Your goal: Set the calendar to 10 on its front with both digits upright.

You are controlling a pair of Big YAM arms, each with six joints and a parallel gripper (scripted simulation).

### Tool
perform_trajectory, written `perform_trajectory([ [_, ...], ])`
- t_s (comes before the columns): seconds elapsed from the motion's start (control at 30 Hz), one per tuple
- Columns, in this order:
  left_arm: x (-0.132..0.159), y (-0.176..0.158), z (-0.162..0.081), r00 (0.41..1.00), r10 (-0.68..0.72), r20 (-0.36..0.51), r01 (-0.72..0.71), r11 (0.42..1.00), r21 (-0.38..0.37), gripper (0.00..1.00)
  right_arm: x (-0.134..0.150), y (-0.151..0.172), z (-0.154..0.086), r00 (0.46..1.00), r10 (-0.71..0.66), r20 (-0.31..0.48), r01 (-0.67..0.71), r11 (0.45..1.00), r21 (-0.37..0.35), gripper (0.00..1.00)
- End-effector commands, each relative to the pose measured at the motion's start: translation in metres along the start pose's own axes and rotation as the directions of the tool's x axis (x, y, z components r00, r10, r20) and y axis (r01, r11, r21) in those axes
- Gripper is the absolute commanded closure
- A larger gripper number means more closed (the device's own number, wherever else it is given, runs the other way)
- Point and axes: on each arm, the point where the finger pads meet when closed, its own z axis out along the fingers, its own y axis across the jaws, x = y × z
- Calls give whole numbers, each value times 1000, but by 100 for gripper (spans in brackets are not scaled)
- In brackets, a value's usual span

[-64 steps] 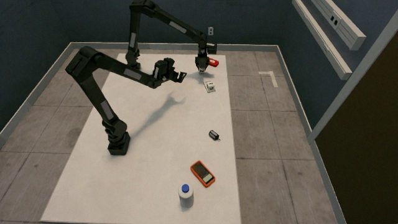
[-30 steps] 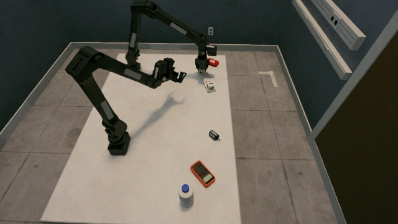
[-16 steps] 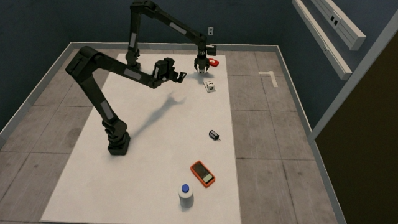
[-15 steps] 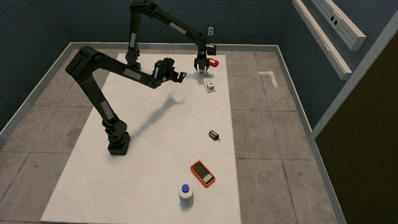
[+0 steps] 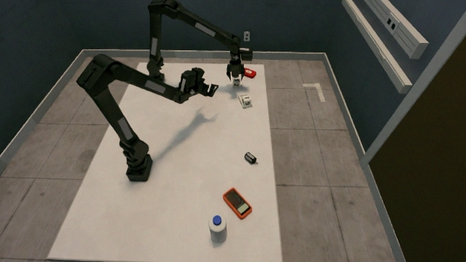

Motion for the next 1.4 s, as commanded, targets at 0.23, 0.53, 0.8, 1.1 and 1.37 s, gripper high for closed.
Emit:
perform_trajectory([
  [0.23, -10, 14, -34, 1000, 0, 6, 1, 999, -33, 0, -23, 1, 5, 999, -2, 48, 2, 1000, -2, 0],
  [0.53, 5, 14, -45, 1000, -2, 0, 2, 1000, 13, 0, -23, 1, 5, 999, -2, 48, 2, 1000, -2, 0],
  [0.8, 0, 16, -34, 1000, 5, -1, -5, 1000, 20, 0, -23, 1, 5, 999, -2, 48, 2, 1000, -2, 0],
  [1.1, -41, 26, -43, 990, -143, 20, 144, 973, -178, 0, -23, 13, -31, 1000, -9, 23, 10, 1000, -25, 0],
  [1.37, -39, 29, -32, 962, -250, 109, 272, 842, -466, 0, -29, 19, -59, 1000, -13, 24, 14, 999, -37, 0],
])
